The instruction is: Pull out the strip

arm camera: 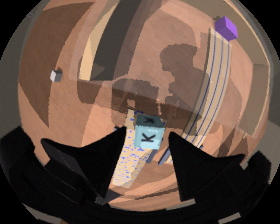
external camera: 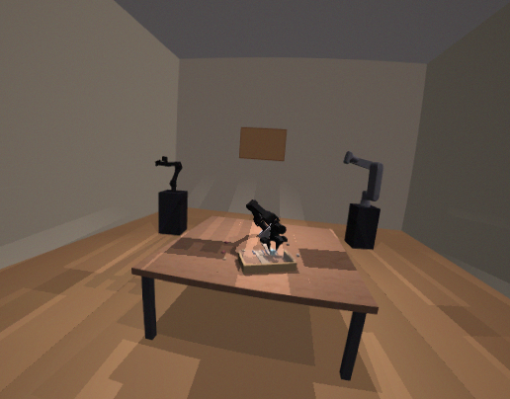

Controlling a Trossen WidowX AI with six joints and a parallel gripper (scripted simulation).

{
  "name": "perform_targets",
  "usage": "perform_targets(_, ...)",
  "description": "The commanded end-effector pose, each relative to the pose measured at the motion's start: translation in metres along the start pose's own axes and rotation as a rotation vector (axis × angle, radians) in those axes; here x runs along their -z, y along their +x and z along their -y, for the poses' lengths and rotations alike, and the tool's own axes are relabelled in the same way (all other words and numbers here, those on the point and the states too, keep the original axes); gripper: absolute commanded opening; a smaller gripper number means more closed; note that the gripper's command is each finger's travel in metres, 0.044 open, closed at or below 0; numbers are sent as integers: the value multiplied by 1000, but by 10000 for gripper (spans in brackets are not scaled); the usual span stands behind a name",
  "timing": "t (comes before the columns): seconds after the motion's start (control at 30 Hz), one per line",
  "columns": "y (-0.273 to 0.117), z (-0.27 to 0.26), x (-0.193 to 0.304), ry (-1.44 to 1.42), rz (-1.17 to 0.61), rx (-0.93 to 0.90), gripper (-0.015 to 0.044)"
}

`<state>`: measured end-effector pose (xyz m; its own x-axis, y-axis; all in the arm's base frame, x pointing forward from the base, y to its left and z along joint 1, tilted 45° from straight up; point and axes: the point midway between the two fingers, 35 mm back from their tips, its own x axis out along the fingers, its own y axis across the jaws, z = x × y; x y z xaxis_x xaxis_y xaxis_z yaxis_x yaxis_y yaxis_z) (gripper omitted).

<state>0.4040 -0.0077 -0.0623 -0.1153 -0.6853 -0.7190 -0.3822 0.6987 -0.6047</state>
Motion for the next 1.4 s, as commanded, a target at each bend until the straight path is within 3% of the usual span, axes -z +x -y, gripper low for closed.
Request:
perform_targets(0.0,8,0,2,-9,-9,3,250)
perform_targets(0.33,17,0,3,-8,-9,4,250)
perform_targets(0.43,15,0,2,0,-5,0,171)
perform_targets(0.7,15,0,2,0,-5,0,118)
perform_targets(0.87,10,-2,7,-1,-5,0,0)
perform_targets(1.37,-28,-20,59,-11,-11,1,0)
